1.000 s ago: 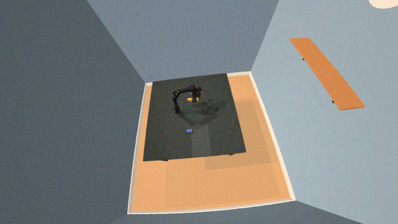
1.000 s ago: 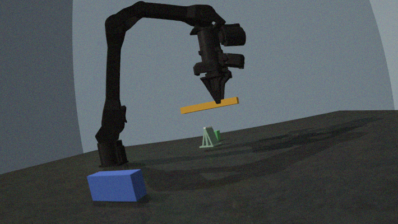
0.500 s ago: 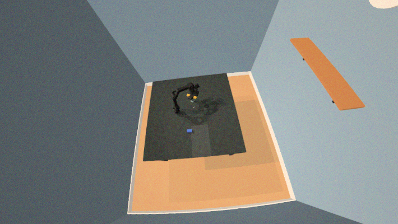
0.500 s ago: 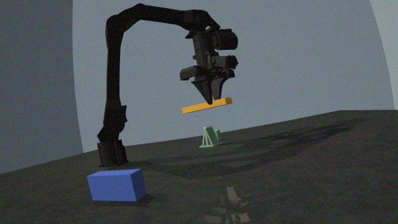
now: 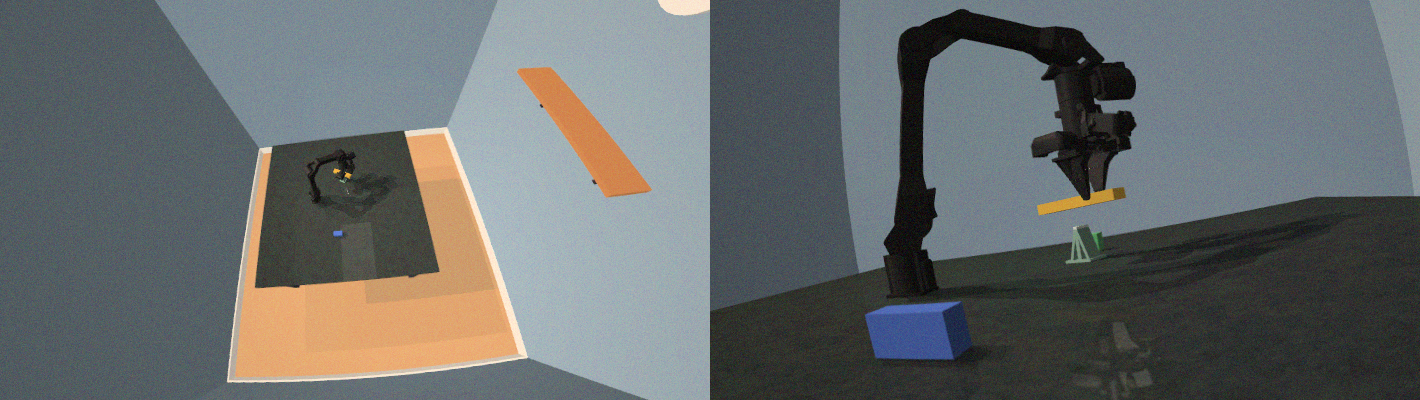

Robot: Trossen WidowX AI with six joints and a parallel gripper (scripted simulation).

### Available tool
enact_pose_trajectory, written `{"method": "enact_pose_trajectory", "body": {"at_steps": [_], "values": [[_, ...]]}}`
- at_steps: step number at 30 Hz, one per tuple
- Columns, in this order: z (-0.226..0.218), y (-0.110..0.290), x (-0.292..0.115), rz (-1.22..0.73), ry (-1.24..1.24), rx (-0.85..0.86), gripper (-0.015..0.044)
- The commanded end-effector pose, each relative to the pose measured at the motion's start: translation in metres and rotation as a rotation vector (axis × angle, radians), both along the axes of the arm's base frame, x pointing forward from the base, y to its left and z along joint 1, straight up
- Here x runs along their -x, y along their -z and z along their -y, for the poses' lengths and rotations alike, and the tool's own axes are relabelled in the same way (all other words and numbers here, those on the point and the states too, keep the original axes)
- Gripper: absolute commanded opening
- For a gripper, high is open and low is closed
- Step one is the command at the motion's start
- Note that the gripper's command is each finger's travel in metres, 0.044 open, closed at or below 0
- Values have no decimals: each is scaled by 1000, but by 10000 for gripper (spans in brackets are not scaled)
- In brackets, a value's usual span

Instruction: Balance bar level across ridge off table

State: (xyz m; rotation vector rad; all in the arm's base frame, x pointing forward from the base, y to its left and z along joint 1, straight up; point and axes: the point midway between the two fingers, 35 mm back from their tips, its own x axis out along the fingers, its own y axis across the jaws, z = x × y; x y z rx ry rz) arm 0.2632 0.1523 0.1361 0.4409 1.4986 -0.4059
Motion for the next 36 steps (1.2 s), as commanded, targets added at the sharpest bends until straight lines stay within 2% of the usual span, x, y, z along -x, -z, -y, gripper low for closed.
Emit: {"method": "enact_pose_trajectory", "body": {"at_steps": [1,11,36], "values": [[1,8,2,-8,6,-2,0],[5,23,4,-9,8,-2,0],[5,22,4,-9,8,-2,0]]}}
